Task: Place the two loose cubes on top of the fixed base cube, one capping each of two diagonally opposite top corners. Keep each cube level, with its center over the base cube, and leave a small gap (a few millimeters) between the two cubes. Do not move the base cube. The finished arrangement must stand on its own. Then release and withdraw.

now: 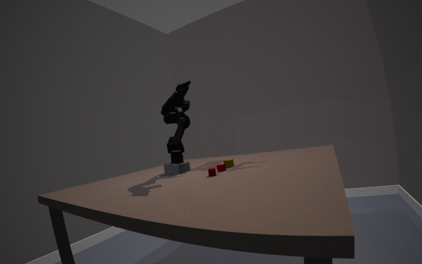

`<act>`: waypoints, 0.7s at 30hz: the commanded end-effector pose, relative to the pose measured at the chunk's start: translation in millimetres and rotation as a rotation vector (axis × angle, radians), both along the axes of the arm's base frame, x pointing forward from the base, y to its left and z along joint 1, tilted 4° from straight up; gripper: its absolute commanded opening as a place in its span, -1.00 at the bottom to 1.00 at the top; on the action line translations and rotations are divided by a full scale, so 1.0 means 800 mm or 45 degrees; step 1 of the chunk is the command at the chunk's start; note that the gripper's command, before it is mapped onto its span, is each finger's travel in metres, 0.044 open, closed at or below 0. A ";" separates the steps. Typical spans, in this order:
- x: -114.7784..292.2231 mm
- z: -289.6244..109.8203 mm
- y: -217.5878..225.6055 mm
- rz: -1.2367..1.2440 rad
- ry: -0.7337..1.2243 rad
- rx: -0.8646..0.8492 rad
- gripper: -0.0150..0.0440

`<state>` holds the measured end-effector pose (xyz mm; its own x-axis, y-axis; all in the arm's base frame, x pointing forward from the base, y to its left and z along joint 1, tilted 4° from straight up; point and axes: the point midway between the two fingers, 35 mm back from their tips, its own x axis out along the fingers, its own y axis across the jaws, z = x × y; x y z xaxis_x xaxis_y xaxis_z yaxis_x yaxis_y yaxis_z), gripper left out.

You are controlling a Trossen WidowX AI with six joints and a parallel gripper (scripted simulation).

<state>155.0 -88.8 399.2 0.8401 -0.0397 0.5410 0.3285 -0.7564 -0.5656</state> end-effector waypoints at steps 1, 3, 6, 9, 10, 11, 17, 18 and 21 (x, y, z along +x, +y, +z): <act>0.001 0.000 -0.002 0.007 0.000 0.020 0.78; 0.008 0.003 -0.018 0.059 0.003 0.183 0.60; 0.027 0.004 -0.055 0.169 0.012 0.554 0.41; 0.050 -0.003 -0.089 0.259 0.024 0.924 0.41; 0.058 -0.007 -0.099 0.284 0.028 1.047 0.41; 0.066 -0.012 -0.109 0.307 0.032 1.169 0.41; 0.117 -0.056 -0.156 0.370 0.051 1.892 0.41; 0.126 -0.066 -0.161 0.367 0.053 2.010 0.41; 0.150 -0.097 -0.172 0.331 0.054 2.357 0.41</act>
